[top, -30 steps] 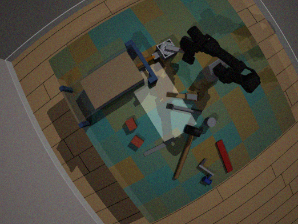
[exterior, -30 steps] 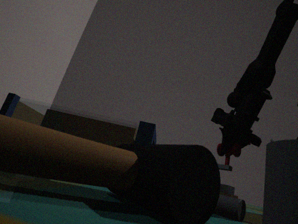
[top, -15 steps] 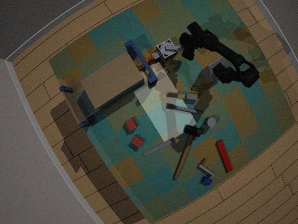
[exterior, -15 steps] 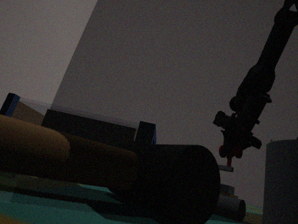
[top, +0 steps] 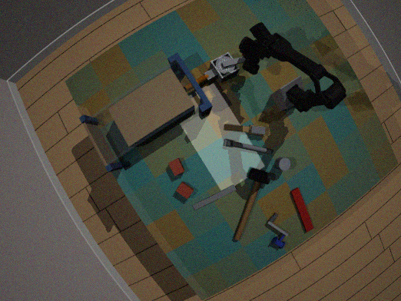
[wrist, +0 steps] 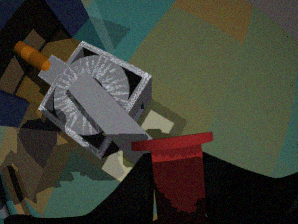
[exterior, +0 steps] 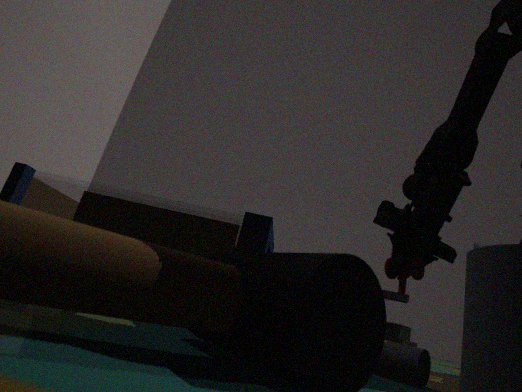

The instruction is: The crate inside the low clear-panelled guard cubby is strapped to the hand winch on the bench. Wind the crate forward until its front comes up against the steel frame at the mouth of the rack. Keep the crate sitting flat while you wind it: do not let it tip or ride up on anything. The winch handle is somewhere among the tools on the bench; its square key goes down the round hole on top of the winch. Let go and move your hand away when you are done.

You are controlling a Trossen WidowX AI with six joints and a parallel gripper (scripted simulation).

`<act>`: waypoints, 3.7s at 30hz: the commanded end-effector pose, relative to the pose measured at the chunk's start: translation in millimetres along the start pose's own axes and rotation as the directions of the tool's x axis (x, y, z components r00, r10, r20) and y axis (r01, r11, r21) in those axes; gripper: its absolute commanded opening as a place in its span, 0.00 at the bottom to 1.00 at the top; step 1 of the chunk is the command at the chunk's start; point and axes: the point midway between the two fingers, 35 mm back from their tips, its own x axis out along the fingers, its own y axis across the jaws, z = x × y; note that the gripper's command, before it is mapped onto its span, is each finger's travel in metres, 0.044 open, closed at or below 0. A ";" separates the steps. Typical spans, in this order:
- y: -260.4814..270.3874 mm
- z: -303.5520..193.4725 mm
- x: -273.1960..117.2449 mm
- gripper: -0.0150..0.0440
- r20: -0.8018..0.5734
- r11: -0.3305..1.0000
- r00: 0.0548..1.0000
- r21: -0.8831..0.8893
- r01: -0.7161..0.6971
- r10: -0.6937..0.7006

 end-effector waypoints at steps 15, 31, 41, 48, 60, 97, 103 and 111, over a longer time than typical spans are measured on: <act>-22.8 27.2 10.0 0.25 0.013 1.000 1.000 -0.012 0.024 -0.024; -32.3 55.0 21.4 0.25 0.015 1.000 1.000 -0.013 0.025 -0.025; -33.3 70.1 27.8 0.25 0.017 1.000 1.000 -0.014 0.025 -0.025; -32.5 80.3 32.1 0.25 0.018 1.000 1.000 -0.014 0.024 -0.024; -27.9 98.0 39.8 0.25 0.019 1.000 1.000 -0.015 0.024 -0.023; 8.6 143.0 60.0 0.25 0.022 1.000 1.000 -0.017 0.019 -0.019; 17.0 148.0 62.4 0.25 0.022 1.000 1.000 -0.017 0.018 -0.018; 28.1 153.2 65.0 0.25 0.022 1.000 1.000 -0.018 0.017 -0.017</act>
